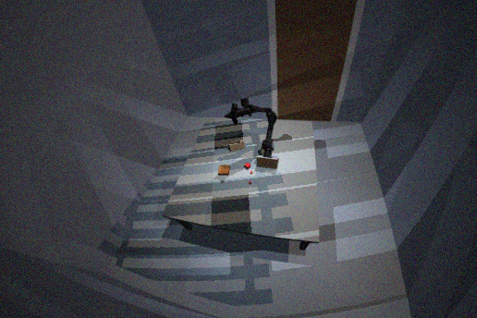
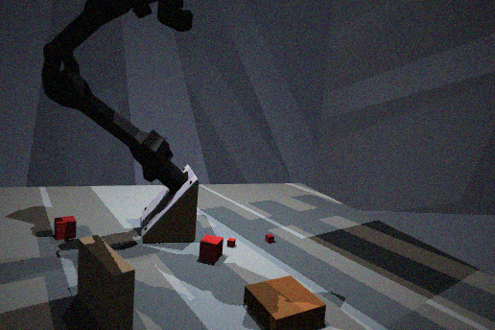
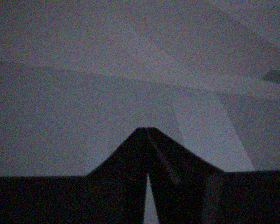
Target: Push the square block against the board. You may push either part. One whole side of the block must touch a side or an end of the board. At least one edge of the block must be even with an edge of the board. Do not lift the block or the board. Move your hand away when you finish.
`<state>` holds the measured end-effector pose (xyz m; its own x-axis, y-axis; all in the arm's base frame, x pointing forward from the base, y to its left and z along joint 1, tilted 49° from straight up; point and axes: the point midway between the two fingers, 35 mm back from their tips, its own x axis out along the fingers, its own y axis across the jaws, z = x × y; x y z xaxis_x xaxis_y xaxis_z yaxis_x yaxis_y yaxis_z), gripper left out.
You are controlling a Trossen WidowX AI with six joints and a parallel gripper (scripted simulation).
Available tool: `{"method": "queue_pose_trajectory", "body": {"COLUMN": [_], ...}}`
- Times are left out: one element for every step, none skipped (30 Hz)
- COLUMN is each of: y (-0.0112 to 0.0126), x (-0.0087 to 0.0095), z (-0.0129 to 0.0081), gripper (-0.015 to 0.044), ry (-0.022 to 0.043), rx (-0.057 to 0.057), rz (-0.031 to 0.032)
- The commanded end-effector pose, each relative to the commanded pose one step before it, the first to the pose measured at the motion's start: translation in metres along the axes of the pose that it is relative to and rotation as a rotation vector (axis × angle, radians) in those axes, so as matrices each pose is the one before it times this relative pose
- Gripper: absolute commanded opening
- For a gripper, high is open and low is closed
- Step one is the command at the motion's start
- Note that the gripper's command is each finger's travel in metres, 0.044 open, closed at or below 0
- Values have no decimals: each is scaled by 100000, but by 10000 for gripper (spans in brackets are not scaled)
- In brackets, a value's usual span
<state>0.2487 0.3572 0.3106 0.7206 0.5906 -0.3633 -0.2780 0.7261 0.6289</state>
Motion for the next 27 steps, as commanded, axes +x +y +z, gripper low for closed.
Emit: {"method": "queue_pose_trajectory", "body": {"y": [-3706, -806, -802, -793, -788, -783, -778, -772, -767, -762, -756, -751, -737, -737, -731, -725, -718, -712, -705, -698, -692, -685, -701, -696, -689, -681, -674], "x": [1616, 412, 401, 402, 406, 409, 412, 415, 418, 421, 424, 426, 444, 451, 455, 458, 462, 465, 468, 472, 475, 478, 497, 502, 505, 508, 511], "z": [1415, 320, 310, 311, 313, 316, 318, 320, 322, 323, 325, 326, 345, 348, 348, 347, 347, 346, 345, 344, 343, 342, 352, 352, 350, 348, 346], "gripper": [0, 0, 0, 0, 0, 0, 0, 0, 0, 0, 0, 0, 0, 0, 0, 0, 0, 0, 0, 0, 0, 0, 0, 0, 0, 0, 0], "ry": [-2122, -417, -293, -287, -283, -278, -272, -265, -258, -251, -242, -234, -390, -383, -372, -360, -347, -334, -321, -307, -293, -278, -272, -257, -240, -223, -205], "rx": [1894, 389, 470, 480, 492, 503, 514, 524, 533, 542, 550, 557, 465, 469, 467, 465, 462, 458, 454, 448, 442, 435, 441, 433, 423, 411, 399], "rz": [-15104, -3359, -3239, -3220, -3216, -3213, -3209, -3205, -3201, -3197, -3193, -3188, -3313, -3335, -3329, -3322, -3316, -3309, -3302, -3295, -3287, -3279, -3379, -3384, -3375, -3366, -3356]}}
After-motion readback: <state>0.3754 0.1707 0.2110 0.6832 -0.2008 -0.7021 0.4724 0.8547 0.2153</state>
